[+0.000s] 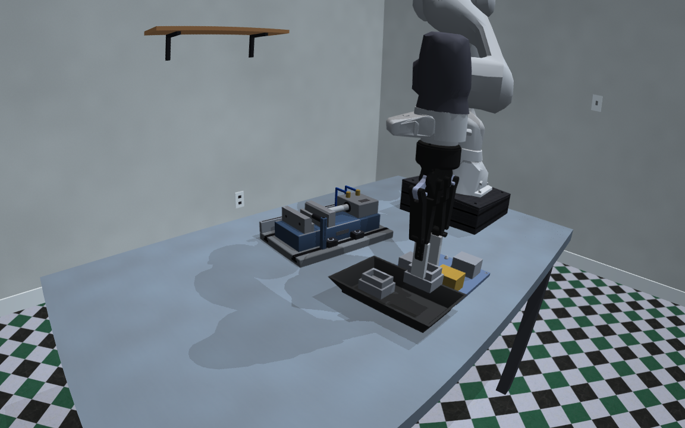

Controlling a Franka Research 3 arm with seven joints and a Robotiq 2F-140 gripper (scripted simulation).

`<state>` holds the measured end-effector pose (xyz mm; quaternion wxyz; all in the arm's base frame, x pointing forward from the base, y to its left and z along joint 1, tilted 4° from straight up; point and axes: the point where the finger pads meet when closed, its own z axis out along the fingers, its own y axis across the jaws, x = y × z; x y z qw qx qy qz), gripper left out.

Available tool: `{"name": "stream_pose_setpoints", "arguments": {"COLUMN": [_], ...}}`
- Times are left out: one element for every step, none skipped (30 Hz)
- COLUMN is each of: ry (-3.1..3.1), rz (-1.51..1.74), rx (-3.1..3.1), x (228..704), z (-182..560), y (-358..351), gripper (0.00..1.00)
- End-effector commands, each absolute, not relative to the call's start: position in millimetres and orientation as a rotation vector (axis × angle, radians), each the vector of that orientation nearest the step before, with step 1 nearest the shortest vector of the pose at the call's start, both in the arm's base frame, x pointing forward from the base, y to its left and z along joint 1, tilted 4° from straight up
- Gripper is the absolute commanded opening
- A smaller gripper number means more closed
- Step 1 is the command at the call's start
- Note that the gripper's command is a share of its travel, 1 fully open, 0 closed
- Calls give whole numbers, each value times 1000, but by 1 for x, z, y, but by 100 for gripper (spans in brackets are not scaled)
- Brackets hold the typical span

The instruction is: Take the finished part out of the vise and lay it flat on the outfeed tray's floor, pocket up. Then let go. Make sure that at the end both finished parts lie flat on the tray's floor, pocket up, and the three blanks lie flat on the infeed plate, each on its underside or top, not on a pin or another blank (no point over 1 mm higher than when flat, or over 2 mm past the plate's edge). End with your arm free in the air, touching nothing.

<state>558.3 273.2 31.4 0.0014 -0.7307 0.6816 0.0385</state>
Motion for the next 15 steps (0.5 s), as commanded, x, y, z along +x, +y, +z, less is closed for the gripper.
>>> {"name": "stream_pose_setpoints", "arguments": {"ry": [2143,2143,2143,2143,2143,2143,2143,2143,2143,2143,2143,2143,2143,2143,2143], "rz": [112,112,112,112,112,112,112,112,112,112,112,112,112,112,112], "rx": [-2279,-2279,-2279,-2279,-2279,-2279,-2279,-2279,-2279,-2279,-2279,-2279,-2279,-2279,-2279], "x": [561,561,560,560,560,560,560,560,560,560,560,560,560,560,560], "z": [25,23,21,20,18,16,14,12,11,9,9,9,7,6,4], "y": [275,275,275,276,276,276,276,276,276,276,276,276,276,277,277], "gripper": [0,0,0,0,0,0,0,0,0,0,0,0,0,0,0]}}
